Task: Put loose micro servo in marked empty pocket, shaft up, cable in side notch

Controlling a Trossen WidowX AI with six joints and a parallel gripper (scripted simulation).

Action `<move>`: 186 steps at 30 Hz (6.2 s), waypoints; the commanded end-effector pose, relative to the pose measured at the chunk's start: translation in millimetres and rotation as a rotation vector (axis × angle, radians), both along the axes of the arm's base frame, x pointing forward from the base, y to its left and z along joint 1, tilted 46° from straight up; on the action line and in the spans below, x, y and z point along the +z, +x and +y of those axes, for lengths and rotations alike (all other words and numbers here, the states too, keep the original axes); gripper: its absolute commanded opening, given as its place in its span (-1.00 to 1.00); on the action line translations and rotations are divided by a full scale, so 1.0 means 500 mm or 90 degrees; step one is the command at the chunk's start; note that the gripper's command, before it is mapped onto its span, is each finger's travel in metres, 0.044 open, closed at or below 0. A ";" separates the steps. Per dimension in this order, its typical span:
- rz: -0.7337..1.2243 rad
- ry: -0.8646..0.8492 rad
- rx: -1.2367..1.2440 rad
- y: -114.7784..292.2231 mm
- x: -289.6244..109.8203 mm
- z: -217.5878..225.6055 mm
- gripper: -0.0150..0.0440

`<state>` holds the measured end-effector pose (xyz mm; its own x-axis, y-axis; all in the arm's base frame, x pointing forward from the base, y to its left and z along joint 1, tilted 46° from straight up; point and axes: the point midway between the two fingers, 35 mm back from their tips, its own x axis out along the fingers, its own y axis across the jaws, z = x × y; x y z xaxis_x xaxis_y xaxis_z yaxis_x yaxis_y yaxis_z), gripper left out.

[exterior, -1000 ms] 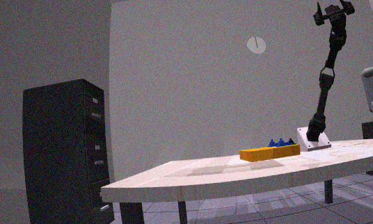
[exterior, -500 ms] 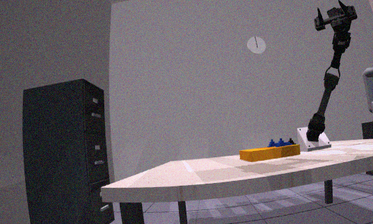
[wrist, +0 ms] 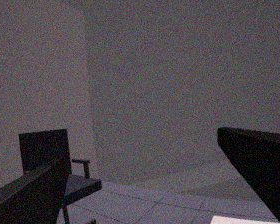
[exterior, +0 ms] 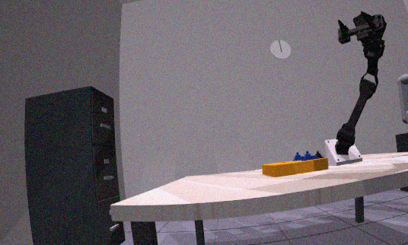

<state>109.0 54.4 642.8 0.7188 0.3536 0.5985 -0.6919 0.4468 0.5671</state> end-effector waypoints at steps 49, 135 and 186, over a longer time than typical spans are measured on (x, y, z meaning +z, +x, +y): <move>0.406 -0.186 -0.187 0.427 -0.375 0.099 1.00; 1.556 0.793 -0.477 0.245 -1.338 -0.373 1.00; 1.693 1.329 -0.503 0.047 -1.452 -0.263 1.00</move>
<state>135.5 -83.6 -79.1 -0.1871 0.6723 -0.7162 0.2510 -0.6722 -0.6966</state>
